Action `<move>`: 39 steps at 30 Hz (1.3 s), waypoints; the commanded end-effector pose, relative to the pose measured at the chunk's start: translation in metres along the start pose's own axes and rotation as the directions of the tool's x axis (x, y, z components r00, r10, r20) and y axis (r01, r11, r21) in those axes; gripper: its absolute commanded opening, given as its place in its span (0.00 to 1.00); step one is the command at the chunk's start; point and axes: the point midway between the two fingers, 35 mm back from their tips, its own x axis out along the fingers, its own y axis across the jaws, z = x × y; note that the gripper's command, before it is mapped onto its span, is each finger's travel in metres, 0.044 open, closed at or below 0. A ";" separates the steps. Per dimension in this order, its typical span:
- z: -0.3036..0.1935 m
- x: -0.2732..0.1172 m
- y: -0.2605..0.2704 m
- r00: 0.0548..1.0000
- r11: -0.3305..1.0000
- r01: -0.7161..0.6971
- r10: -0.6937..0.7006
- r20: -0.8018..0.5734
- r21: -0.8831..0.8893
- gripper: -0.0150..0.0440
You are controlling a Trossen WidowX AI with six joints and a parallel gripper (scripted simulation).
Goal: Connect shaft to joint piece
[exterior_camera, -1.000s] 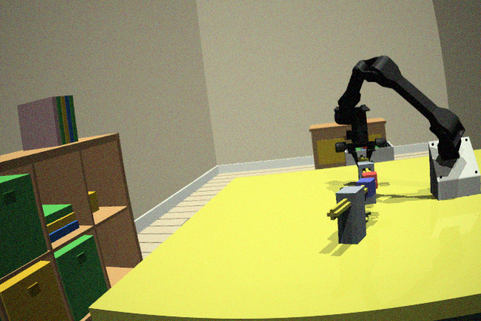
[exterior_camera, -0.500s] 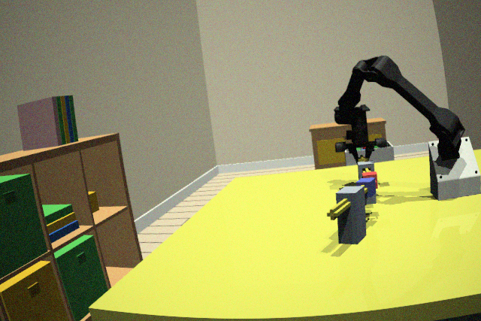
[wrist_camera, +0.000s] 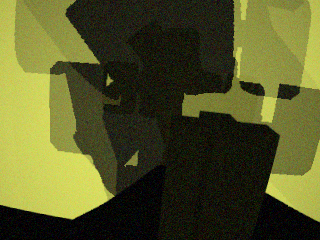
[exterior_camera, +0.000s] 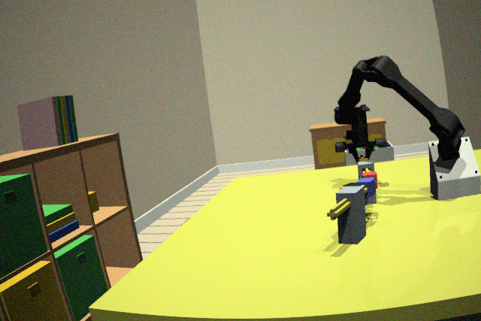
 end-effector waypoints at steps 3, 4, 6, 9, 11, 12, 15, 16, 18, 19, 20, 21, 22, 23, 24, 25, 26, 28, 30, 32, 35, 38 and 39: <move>-0.003 0.000 0.000 1.000 1.000 0.002 -0.002 -0.001 0.001 0.25; -0.005 0.000 0.000 1.000 1.000 0.003 -0.003 -0.001 0.001 0.25; -0.008 0.000 0.000 1.000 1.000 0.005 -0.005 -0.002 0.002 0.25; -0.012 0.001 0.000 1.000 1.000 0.007 -0.007 -0.003 0.002 0.25; -0.015 0.001 0.000 1.000 1.000 0.008 -0.008 -0.004 0.003 0.25; -0.017 0.001 0.000 1.000 1.000 0.009 -0.009 -0.004 0.003 0.25; -0.021 0.001 0.000 1.000 1.000 0.010 -0.010 -0.004 0.003 0.25; -0.022 0.001 0.000 1.000 1.000 0.010 -0.010 -0.005 0.003 0.25; -0.025 0.001 0.000 1.000 1.000 0.010 -0.010 -0.005 0.003 0.25; -0.027 0.001 0.000 1.000 1.000 0.011 -0.010 -0.005 0.004 0.25; -0.028 0.001 0.000 1.000 1.000 0.011 -0.011 -0.005 0.004 0.25; -0.030 0.001 0.000 1.000 1.000 0.011 -0.011 -0.005 0.004 0.25; -0.031 0.001 0.000 1.000 1.000 0.011 -0.011 -0.006 0.004 0.25; -0.033 0.001 0.000 1.000 1.000 0.011 -0.011 -0.006 0.004 0.25; -0.034 0.001 0.000 1.000 1.000 0.011 -0.011 -0.006 0.004 0.25; -0.035 0.001 0.000 1.000 1.000 0.011 -0.011 -0.006 0.004 0.25; -0.037 0.001 0.000 1.000 1.000 0.011 -0.011 -0.006 0.004 0.25; -0.040 0.001 0.000 1.000 1.000 0.011 -0.011 -0.006 0.004 0.25; -0.043 0.001 0.000 1.000 1.000 0.012 -0.012 -0.007 0.004 0.25; -0.046 0.001 0.000 1.000 1.000 0.012 -0.012 -0.007 0.004 0.25; -0.050 0.002 0.000 1.000 1.000 0.012 -0.012 -0.007 0.004 0.25; -0.054 0.002 0.000 1.000 1.000 0.012 -0.012 -0.008 0.004 0.25; -0.056 0.002 0.000 1.000 1.000 0.012 -0.012 -0.008 0.004 0.25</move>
